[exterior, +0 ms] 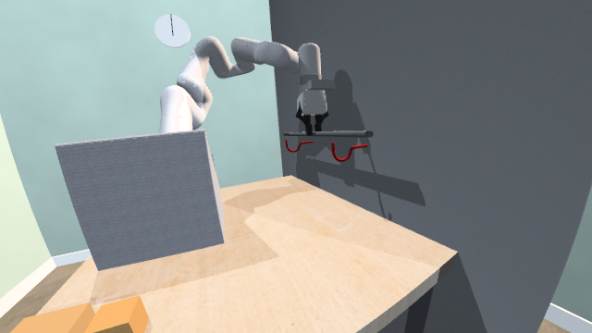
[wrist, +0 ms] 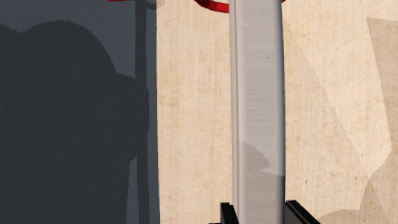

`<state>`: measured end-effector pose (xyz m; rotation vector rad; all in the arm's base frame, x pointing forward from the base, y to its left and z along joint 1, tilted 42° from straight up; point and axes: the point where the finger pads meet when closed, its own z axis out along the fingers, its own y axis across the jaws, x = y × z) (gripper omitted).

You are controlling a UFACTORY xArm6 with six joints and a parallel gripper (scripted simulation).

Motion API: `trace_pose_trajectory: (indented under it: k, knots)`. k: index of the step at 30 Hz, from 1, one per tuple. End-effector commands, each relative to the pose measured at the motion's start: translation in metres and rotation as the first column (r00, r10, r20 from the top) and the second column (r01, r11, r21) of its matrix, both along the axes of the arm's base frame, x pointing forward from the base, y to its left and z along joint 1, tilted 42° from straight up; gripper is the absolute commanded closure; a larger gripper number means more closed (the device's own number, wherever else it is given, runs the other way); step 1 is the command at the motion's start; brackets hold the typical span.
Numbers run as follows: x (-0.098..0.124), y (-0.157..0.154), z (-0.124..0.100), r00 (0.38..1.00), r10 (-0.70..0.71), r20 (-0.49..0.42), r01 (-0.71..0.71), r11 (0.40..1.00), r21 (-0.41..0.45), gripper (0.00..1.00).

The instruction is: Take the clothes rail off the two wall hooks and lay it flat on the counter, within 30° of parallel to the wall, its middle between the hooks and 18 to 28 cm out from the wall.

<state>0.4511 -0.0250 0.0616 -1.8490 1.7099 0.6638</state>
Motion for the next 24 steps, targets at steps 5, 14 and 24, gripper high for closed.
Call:
trace_pose_trajectory:
  k: [5,14,24]
  knots:
    - [0.0012,-0.0046,0.0049,1.0,-0.002,0.004,0.002,1.0,-0.002,1.0]
    - [0.0012,-0.0078,0.0083,1.0,-0.002,0.004,0.002,1.0,-0.002,1.0]
    - [0.0012,-0.011,0.0118,1.0,-0.002,0.004,0.002,1.0,-0.002,1.0]
